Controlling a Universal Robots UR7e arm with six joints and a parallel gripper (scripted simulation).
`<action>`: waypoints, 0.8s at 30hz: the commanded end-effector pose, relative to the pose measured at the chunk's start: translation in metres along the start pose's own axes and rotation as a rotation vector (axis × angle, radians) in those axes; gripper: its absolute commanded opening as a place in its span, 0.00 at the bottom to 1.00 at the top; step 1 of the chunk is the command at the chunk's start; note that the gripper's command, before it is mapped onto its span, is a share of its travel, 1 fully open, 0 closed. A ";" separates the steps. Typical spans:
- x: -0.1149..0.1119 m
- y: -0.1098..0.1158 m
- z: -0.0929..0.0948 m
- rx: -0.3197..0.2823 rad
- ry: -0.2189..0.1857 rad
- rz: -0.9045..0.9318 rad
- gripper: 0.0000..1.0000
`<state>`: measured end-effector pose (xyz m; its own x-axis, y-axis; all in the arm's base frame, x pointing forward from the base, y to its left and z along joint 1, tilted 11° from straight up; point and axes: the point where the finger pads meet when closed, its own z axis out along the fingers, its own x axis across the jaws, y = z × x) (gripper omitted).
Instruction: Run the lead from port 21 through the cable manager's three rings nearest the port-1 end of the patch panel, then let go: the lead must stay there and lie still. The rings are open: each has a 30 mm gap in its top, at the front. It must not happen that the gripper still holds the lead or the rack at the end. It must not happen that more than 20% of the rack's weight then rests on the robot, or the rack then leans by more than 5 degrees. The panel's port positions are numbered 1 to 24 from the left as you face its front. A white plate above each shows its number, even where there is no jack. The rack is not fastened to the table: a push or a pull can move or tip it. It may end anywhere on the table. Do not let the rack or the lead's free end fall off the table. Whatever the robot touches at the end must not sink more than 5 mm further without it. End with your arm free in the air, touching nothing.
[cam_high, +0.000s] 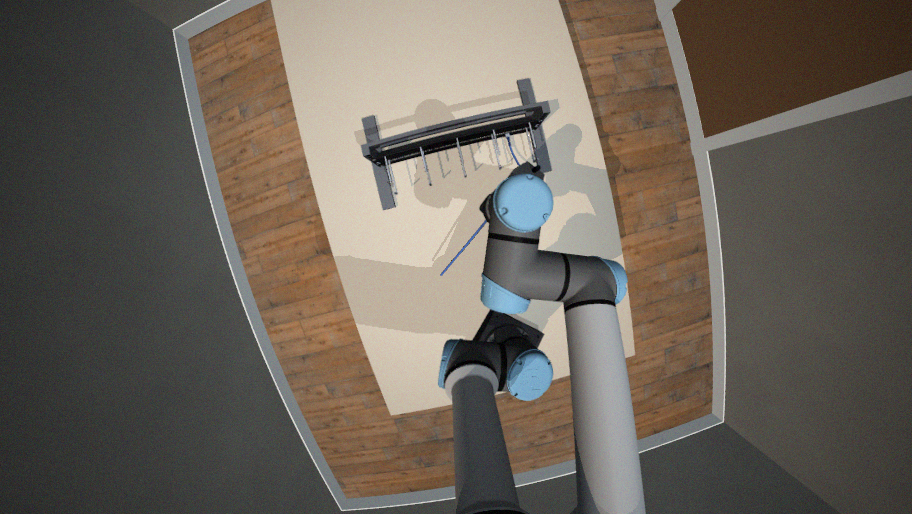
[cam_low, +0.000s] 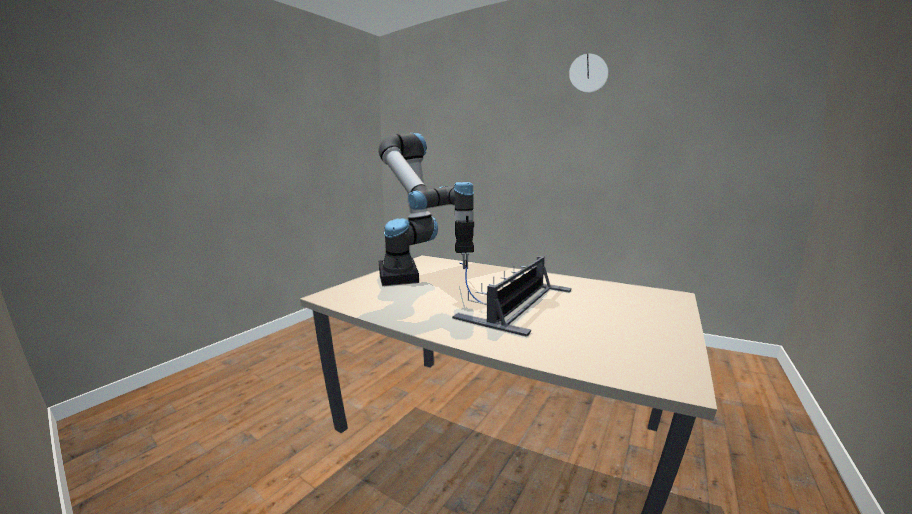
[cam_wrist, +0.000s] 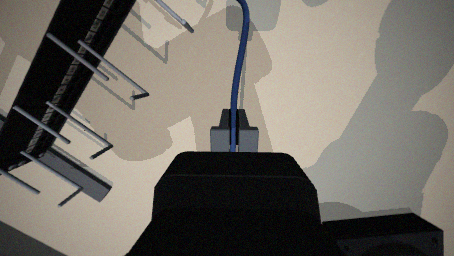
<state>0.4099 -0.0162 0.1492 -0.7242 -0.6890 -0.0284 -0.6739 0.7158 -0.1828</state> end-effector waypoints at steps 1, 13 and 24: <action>-0.017 -0.005 -0.002 0.001 0.000 0.083 0.00; -0.098 -0.012 0.001 0.002 0.000 0.431 0.00; -0.146 -0.004 0.007 0.004 -0.002 0.614 0.00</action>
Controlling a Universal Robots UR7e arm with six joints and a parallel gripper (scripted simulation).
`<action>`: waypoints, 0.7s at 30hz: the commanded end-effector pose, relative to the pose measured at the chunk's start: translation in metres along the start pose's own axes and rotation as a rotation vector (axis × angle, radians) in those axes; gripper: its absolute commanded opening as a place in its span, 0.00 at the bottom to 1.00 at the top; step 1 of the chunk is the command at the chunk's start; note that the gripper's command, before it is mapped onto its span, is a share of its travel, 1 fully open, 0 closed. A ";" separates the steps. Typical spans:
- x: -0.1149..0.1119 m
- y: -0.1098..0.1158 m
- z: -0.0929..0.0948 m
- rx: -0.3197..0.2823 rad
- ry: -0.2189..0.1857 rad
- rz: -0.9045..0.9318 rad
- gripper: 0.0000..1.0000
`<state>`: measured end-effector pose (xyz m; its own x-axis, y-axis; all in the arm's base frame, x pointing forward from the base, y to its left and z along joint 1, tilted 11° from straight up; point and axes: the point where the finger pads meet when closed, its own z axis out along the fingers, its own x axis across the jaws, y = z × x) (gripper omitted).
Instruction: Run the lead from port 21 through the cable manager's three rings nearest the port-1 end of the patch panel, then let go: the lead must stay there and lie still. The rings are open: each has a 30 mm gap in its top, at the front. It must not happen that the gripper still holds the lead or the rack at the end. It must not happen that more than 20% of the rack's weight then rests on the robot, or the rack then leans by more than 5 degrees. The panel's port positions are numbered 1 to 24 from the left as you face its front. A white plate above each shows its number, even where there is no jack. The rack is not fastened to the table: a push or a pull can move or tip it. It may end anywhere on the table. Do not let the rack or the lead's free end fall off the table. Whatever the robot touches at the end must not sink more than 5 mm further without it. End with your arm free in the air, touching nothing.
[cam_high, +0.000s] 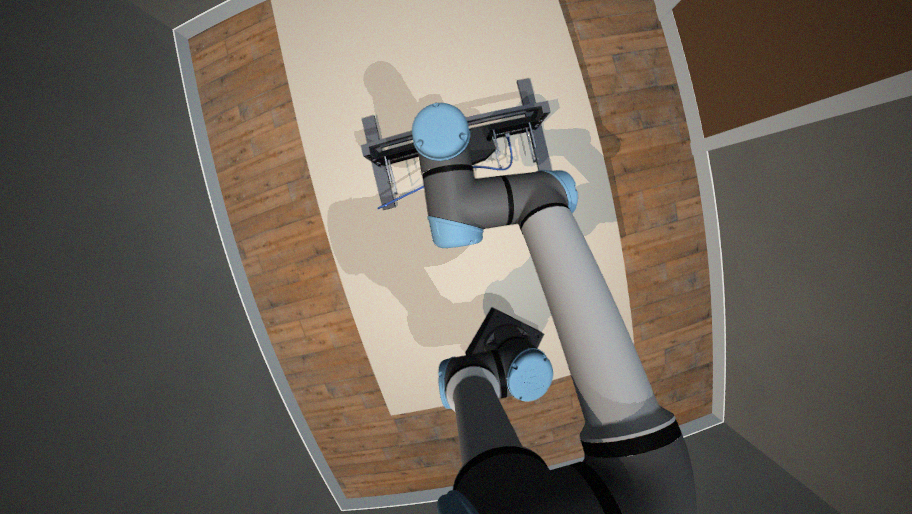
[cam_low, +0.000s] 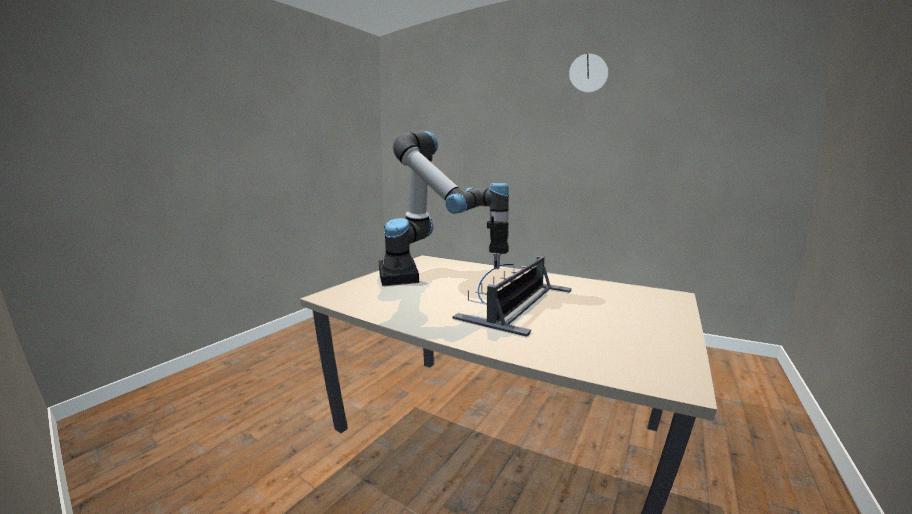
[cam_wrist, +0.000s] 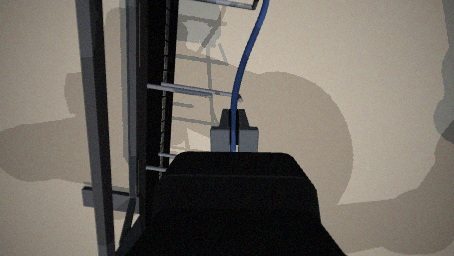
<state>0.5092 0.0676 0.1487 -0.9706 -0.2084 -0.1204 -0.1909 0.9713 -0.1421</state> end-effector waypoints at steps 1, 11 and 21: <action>-0.014 0.014 0.002 0.002 -0.003 0.072 0.00; -0.024 0.025 0.005 0.002 -0.004 0.125 0.00; -0.025 0.025 0.005 0.002 -0.004 0.128 0.00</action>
